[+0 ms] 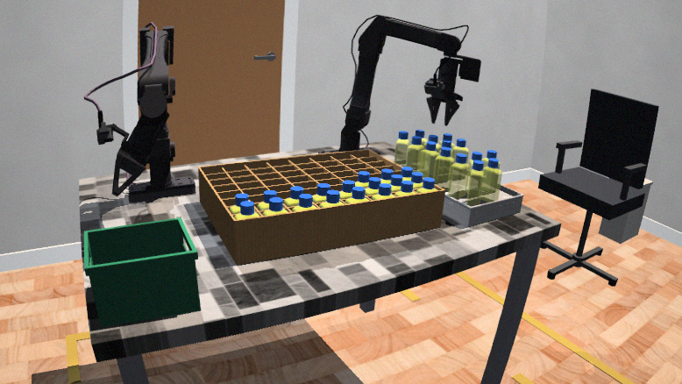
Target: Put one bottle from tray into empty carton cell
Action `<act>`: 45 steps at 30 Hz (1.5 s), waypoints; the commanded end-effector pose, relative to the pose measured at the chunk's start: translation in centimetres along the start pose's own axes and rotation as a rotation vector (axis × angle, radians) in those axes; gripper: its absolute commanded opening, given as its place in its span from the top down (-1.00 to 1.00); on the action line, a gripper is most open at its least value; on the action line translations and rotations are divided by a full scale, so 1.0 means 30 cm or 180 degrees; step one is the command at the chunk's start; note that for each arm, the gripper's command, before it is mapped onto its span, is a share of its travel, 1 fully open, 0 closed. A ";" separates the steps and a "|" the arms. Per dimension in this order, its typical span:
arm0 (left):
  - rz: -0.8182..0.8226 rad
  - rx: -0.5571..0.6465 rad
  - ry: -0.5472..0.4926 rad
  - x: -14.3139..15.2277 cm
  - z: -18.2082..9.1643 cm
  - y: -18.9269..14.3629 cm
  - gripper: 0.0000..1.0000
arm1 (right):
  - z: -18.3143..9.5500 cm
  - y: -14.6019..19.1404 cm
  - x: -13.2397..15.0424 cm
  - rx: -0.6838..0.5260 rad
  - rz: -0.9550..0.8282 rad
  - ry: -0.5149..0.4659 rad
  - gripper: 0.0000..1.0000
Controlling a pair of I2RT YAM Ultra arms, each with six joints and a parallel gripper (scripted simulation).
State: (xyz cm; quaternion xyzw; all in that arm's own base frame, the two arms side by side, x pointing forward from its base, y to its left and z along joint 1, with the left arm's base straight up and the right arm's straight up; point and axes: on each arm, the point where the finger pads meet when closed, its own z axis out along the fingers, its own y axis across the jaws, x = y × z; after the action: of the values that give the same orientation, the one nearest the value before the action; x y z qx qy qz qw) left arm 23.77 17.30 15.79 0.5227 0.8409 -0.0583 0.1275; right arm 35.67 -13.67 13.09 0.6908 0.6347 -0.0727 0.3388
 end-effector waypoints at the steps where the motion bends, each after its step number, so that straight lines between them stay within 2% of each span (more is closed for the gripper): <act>1: 0.0015 0.0093 -0.0109 -0.006 -0.005 -0.011 0.13 | -0.024 0.023 -0.027 -0.0076 0.0040 -0.0057 -1.00; 3: -0.0004 0.0143 -0.0136 -0.016 0.004 -0.047 0.13 | -0.024 0.023 -0.027 -0.0076 0.0040 -0.0057 -1.00; 4: 0.0045 0.0040 -0.0096 -0.022 -0.024 -0.029 0.13 | -0.024 0.023 -0.027 -0.0076 0.0040 -0.0057 -1.00; 18: 0.0060 0.0054 -0.0105 -0.033 -0.020 -0.035 0.13 | -0.024 0.023 -0.027 -0.0076 0.0040 -0.0057 -1.00; 19: -0.0069 0.0005 -0.0127 -0.022 -0.007 -0.039 0.13 | -0.024 0.023 -0.027 -0.0076 0.0040 -0.0057 -1.00; 24: 0.0040 0.0035 -0.0118 -0.035 -0.017 -0.027 0.13 | -0.024 0.023 -0.027 -0.0076 0.0040 -0.0057 -1.00; 26: 0.0046 0.0007 -0.0105 -0.040 0.019 -0.020 0.13 | -0.024 0.023 -0.027 -0.0076 0.0040 -0.0057 -1.00; 45: 0.0041 -0.0029 -0.0096 -0.040 0.108 -0.019 0.13 | -0.024 0.023 -0.027 -0.0076 0.0040 -0.0057 -1.00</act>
State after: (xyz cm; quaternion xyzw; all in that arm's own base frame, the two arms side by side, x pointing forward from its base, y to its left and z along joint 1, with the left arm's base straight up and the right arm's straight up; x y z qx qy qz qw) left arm 23.44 15.72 12.47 0.5237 0.8386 -0.0808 0.1264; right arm 35.67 -13.67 13.09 0.6908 0.6347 -0.0727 0.3388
